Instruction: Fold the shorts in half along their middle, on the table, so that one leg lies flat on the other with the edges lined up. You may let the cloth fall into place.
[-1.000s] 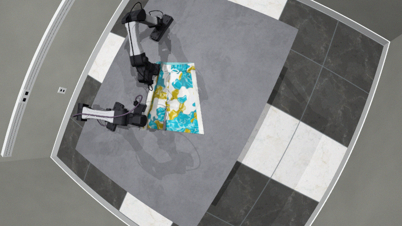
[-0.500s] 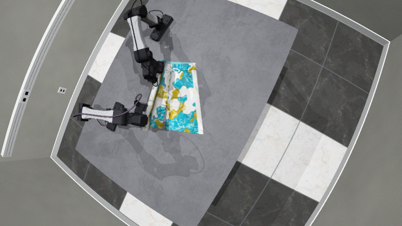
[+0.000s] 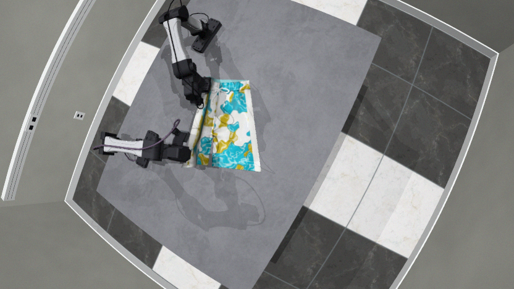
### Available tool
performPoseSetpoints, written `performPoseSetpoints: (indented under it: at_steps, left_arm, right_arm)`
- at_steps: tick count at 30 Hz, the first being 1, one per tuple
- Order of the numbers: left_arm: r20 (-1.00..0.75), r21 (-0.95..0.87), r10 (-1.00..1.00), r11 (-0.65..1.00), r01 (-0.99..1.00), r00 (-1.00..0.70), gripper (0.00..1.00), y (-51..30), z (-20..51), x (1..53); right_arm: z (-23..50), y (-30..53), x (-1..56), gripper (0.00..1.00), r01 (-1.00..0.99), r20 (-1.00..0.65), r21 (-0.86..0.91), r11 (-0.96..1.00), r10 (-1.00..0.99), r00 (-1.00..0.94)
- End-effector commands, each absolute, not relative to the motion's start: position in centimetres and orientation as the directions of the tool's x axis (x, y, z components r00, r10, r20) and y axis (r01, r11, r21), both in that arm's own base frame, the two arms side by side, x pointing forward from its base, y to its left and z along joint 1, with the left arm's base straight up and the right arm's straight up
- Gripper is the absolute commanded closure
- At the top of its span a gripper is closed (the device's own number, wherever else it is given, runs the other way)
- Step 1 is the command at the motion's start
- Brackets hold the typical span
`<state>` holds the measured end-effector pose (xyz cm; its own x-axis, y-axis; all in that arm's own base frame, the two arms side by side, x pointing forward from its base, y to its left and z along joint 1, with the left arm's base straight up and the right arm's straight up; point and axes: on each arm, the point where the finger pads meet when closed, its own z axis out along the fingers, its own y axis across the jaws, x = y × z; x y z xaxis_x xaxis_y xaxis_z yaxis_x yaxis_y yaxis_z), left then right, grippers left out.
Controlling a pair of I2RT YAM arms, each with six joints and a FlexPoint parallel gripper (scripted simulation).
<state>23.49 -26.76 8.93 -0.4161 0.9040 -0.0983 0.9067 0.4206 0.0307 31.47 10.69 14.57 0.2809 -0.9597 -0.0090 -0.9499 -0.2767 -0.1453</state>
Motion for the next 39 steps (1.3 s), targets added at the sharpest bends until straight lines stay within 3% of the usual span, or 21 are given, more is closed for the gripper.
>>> performPoseSetpoints:
  at_steps: [1, 22, 31, 39]
  left_arm:
    - [-0.109, 0.028, 0.905, 0.417, 0.908, -0.412, 1.0, -26.1, 11.1, 23.6]
    - [-0.121, 0.032, 0.872, 0.482, 0.876, -0.475, 1.0, -25.5, 11.7, 24.5]
    - [-0.033, 0.014, 0.869, 0.494, 0.869, -0.493, 1.0, -24.4, 8.8, 24.1]
    - [-0.083, 0.03, 0.857, 0.513, 0.858, -0.509, 1.0, -24.9, 10.1, 25.2]
  right_arm:
    - [15.7, 11.1, 32.7, 1.0, -0.938, 0.008, -0.167, -0.304, -0.952, 0.307]
    - [21.2, 12.0, 36.7, 1.0, -0.877, 0.022, -0.349, -0.33, -0.939, 0.344]
    - [18.3, 13.1, 38.5, 1.0, -0.874, 0.032, -0.311, -0.374, -0.923, 0.384]
    - [20.5, 12.7, 38.4, 1.0, -0.856, 0.037, -0.368, -0.364, -0.925, 0.378]
